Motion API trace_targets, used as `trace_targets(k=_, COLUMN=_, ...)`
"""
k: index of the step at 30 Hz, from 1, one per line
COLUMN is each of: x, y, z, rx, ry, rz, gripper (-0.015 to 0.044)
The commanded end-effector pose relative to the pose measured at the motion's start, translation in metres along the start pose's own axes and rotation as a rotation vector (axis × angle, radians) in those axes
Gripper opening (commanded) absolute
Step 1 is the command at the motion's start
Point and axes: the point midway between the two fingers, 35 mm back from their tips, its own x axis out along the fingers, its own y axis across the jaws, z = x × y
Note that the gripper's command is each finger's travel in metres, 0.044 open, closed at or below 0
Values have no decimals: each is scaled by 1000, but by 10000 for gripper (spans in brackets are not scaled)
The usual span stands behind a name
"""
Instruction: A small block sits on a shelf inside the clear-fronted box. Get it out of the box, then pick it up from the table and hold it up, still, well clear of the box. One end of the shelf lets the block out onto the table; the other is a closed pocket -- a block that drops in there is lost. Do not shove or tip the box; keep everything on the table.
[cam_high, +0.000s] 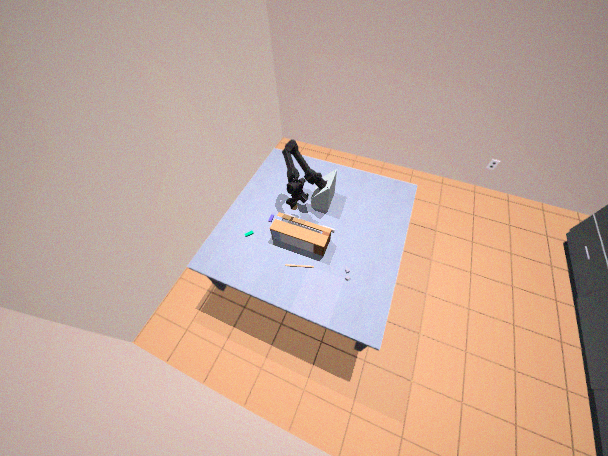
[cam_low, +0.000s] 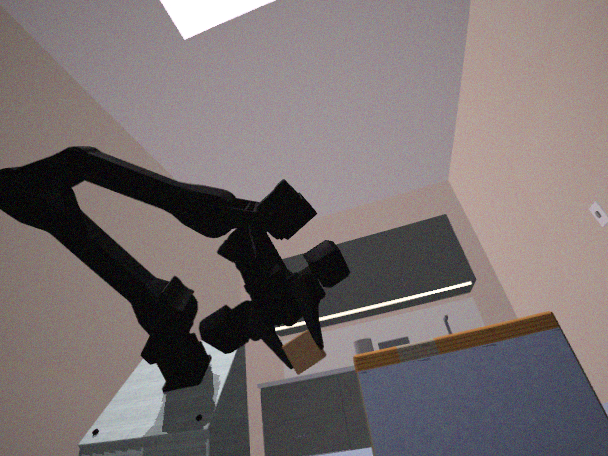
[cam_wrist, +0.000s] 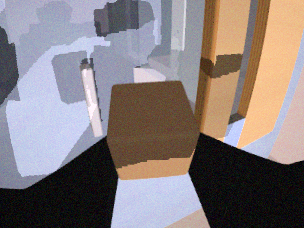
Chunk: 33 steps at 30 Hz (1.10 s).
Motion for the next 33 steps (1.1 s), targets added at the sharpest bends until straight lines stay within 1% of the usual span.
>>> trace_targets(k=1, x=-4, y=-1, z=-1, rx=-148, ry=15, rz=-10, gripper=0)
trace_targets(k=23, x=-22, y=-4, z=-3, rx=-1025, ry=106, rz=-15, gripper=0)
trace_targets(k=33, x=-22, y=-4, z=-3, rx=-1052, ry=110, rz=-14, gripper=0)
